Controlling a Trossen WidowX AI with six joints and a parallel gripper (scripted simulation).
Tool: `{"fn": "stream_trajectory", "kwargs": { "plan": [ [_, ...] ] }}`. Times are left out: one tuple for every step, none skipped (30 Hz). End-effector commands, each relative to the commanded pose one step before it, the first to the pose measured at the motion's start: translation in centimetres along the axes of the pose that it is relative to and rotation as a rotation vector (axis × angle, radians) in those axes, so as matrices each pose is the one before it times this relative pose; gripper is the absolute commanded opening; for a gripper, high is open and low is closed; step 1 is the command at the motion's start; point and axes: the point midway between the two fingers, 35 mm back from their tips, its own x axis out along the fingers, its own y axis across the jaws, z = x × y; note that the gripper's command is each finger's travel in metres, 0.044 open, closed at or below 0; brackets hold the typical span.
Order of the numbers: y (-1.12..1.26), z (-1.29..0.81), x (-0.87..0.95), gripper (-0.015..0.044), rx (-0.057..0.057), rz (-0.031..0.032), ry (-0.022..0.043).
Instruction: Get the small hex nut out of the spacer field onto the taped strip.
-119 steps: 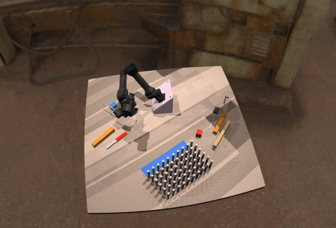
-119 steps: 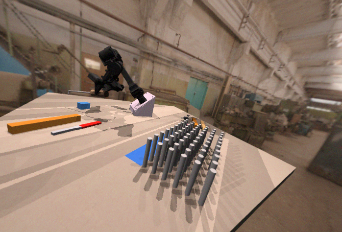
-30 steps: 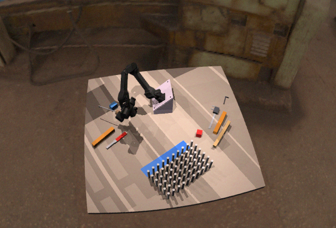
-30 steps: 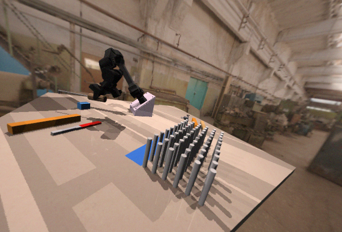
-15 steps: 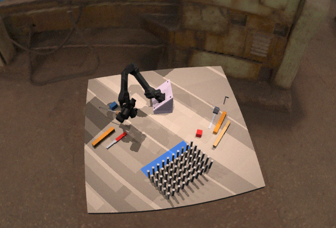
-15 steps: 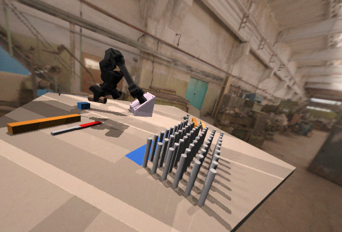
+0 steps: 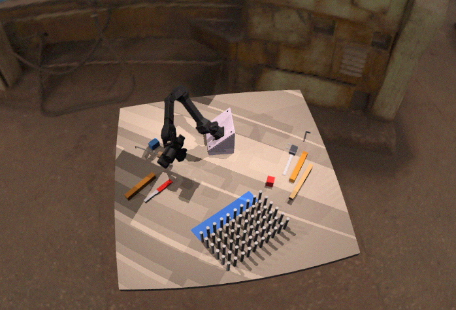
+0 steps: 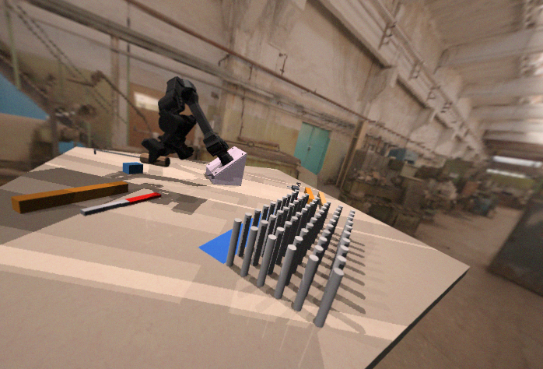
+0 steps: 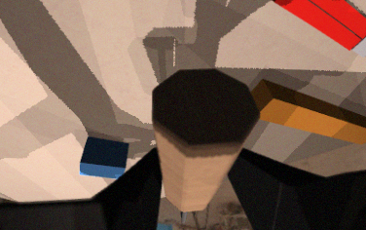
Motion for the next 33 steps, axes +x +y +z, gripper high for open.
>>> {"fn": "stream_trajectory", "kwargs": {
  "plan": [
    [0.095,0.355,0.244,0.0,-0.0095,0.00267,-0.00324],
    [-0.006,0.033,0.039,0.0,0.0001,0.00015,-0.00031],
    [-0.006,0.033,0.039,0.0,0.0001,0.00014,-0.0003],
    [-0.006,0.033,0.039,0.0,0.0001,0.00014,-0.0003],
    [-0.006,0.033,0.039,0.0,0.0001,0.00013,-0.0003],
    [-0.006,0.033,0.039,0.0,0.0001,0.00013,-0.00029],
    [-0.006,0.032,0.039,0.0,0.0001,0.00012,-0.00029],
    [-0.006,0.032,0.039,0.0,0.0001,0.00012,-0.00028],
    [-0.006,0.032,0.039,0.0,0.0001,0.00011,-0.00028],
    [-0.006,0.032,0.039,0.0,0.0001,0.00011,-0.00028],
    [-0.006,0.032,0.039,0.0,0.0001,0.0001,-0.00027],
    [-0.006,0.032,0.039,0.0,0.0001,0.0001,-0.00027],
    [-0.006,0.031,0.039,0.0,0.0001,0.00009,-0.00026],
    [-0.006,0.031,0.039,0.0,0.0001,0.00009,-0.00026],
    [-0.006,0.031,0.039,0.0,0.0001,0.00008,-0.00025],
    [-0.006,0.031,0.039,0.0,0.0001,0.00008,-0.00025],
    [-0.006,0.031,0.039,0.0,0.0001,0.00008,-0.00025],
    [-0.006,0.03,0.039,0.0,0.0001,0.00007,-0.00024],
    [-0.006,0.03,0.039,0.0,0.0001,0.00007,-0.00024],
    [-0.005,0.03,0.039,0.0,0.0001,0.00006,-0.00023],
    [-0.005,0.03,0.039,0.0,0.0001,0.00006,-0.00023],
    [-0.005,0.03,0.039,0.0,0.0001,0.00005,-0.00022],
    [-0.005,0.029,0.039,0.0,0.0001,0.00005,-0.00022],
    [-0.005,0.029,0.039,0.0,0.0001,0.00004,-0.00022],
    [-0.005,0.029,0.039,0.0,0.0001,0.00004,-0.00021],
    [-0.005,0.029,0.039,0.0,0.0001,0.00003,-0.00021],
    [-0.005,0.029,0.039,0.0,0.0001,0.00003,-0.0002],
    [-0.005,0.028,0.039,0.0,0.0001,0.00002,-0.0002],
    [-0.005,0.028,0.039,0.0,0.0001,0.00002,-0.00019],
    [-0.005,0.028,0.039,0.0,0.0001,0.00001,-0.00019],
    [-0.005,0.028,0.039,0.0,0.0001,0.00001,-0.00018],
    [-0.005,0.028,0.039,0.0,0.0001,0.0,-0.00018],
    [-0.005,0.027,0.039,0.0,0.0001,0.0,-0.00017]
  ]
}}
